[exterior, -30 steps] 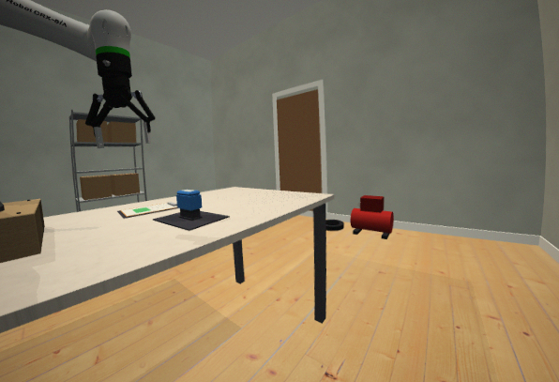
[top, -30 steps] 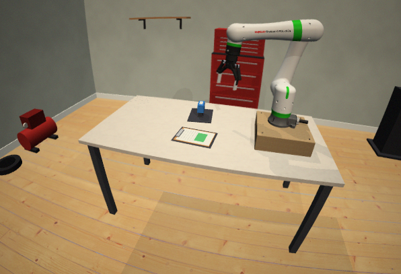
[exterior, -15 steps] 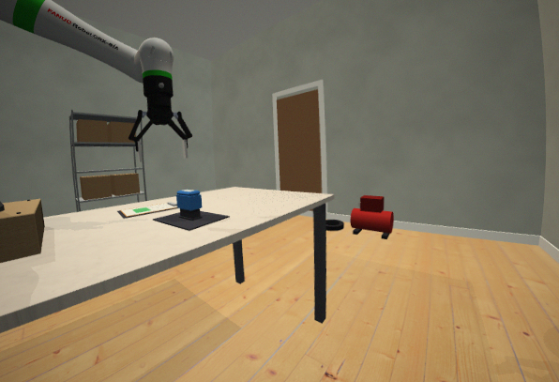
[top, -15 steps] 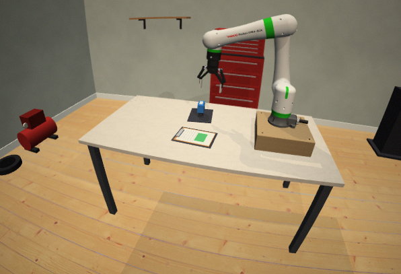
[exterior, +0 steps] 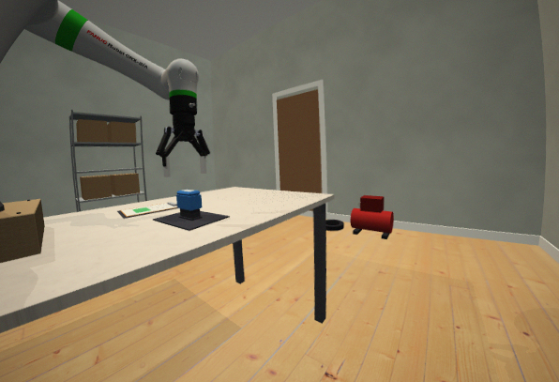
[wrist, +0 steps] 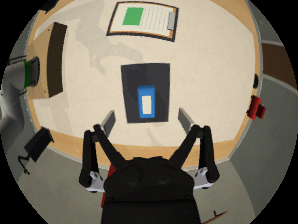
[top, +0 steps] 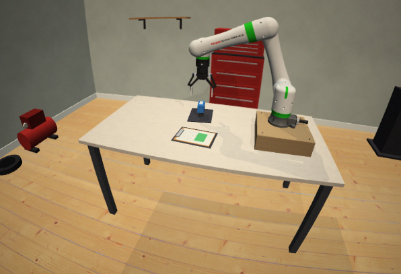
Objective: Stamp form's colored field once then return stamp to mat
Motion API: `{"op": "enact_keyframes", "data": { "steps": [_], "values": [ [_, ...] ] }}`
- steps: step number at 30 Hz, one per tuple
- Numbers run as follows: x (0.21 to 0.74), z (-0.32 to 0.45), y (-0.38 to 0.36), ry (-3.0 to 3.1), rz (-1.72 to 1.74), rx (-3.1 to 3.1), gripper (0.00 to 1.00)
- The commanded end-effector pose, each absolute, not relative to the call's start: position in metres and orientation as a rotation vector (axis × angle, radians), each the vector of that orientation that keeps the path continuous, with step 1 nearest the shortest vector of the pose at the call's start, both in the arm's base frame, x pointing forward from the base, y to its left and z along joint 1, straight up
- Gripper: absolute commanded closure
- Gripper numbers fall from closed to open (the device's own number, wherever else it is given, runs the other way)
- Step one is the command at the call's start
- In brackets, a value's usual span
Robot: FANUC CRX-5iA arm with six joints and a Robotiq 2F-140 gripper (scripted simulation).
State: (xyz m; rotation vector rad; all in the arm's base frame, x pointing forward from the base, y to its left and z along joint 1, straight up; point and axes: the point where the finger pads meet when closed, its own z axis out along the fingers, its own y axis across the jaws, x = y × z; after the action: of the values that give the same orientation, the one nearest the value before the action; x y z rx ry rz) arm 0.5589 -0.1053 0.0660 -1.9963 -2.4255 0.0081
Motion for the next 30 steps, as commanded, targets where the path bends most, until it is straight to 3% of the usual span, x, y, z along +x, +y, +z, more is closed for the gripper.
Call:
{"op": "enact_keyframes", "data": {
  "steps": [1,30],
  "values": [
    [0.559,0.066,-0.105,-2.425,0.008,-1.996,0.00],
    [0.556,0.116,-0.104,-2.410,0.007,-2.016,0.00]
  ]
}}
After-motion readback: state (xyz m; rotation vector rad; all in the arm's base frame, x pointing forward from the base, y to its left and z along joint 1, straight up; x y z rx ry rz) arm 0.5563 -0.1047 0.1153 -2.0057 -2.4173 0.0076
